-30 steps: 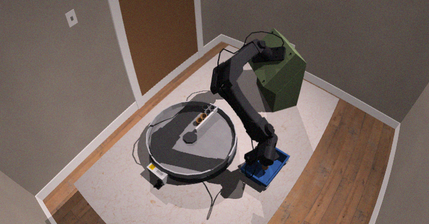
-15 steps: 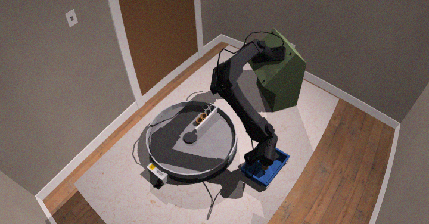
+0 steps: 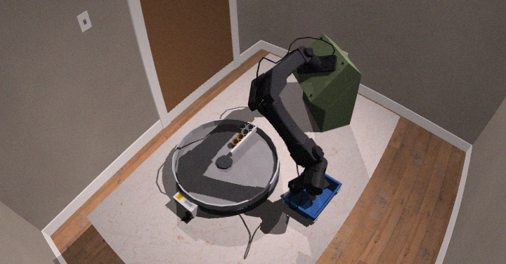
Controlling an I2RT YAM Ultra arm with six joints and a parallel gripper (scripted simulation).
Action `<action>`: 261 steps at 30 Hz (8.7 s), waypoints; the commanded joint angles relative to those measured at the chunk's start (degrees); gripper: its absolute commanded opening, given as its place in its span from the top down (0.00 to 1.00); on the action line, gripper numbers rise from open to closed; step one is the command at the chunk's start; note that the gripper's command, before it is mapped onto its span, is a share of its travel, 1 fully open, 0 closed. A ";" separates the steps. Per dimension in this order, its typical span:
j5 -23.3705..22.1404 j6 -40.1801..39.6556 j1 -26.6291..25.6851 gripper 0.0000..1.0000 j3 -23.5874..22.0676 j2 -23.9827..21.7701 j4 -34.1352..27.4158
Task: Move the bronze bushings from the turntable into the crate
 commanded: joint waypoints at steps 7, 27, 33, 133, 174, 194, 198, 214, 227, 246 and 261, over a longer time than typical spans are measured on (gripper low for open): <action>-0.32 -0.56 1.35 1.00 -1.27 -1.85 1.13; -0.32 -0.56 1.35 1.00 -1.27 -1.85 1.09; -0.32 -0.56 1.35 1.00 -1.27 -1.85 1.09; 2.95 10.05 9.05 0.86 -1.16 -11.35 -15.16; 2.95 10.05 9.05 0.86 -1.16 -11.35 -15.16; -0.23 -0.99 -1.47 0.87 -21.36 -28.35 -6.12; -2.12 -6.79 -6.07 0.87 -27.36 -35.54 -3.23; -24.01 -41.96 -43.83 0.87 -35.14 -62.22 -1.60; -30.57 -46.69 -49.10 0.87 -33.20 -62.41 -3.52; -30.63 -46.54 -49.12 0.87 -33.16 -62.40 -3.32; -30.65 -46.59 -49.21 0.87 -33.02 -61.98 -3.67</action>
